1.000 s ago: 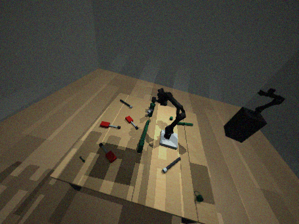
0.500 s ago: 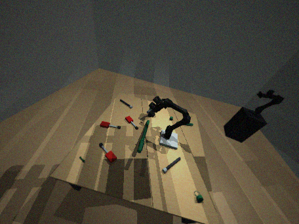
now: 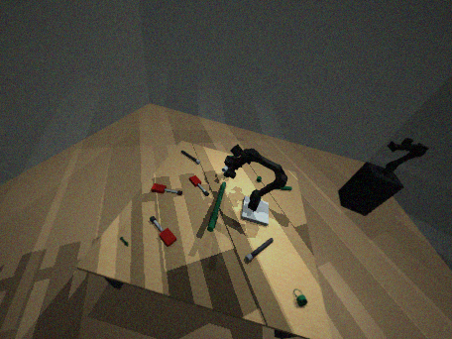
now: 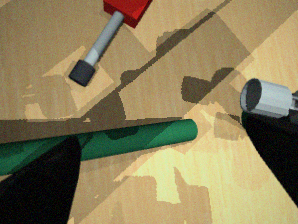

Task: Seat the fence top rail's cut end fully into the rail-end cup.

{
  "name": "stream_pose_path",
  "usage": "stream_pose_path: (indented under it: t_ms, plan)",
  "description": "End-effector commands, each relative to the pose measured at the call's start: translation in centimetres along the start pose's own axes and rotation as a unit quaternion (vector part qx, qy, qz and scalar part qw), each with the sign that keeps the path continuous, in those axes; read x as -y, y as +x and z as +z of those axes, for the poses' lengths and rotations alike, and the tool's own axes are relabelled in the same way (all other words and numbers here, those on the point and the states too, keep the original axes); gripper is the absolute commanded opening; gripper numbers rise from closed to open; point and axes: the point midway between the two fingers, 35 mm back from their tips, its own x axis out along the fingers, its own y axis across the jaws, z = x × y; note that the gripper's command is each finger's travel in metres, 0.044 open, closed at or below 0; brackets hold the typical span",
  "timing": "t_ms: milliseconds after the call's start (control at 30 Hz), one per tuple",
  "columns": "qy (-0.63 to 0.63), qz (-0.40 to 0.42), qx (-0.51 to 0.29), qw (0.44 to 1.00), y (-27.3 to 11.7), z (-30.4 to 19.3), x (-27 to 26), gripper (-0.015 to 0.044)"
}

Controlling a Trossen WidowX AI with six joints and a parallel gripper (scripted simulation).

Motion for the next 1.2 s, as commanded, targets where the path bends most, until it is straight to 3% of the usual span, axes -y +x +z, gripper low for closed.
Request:
stream_pose_path:
  t_ms: [0,267,567,1167]
  plan:
    - [-0.159,-0.005,-0.003,0.987,1.1,0.5,3.0,0.0440]
    - [-0.441,-0.017,-0.013,0.897,2.9,0.1,9.4,0.0440]
    - [-0.578,-0.022,-0.020,0.816,3.7,-0.8,13.0,0.0440]
    - [-0.583,-0.022,-0.021,0.812,3.7,-0.8,13.2,0.0440]
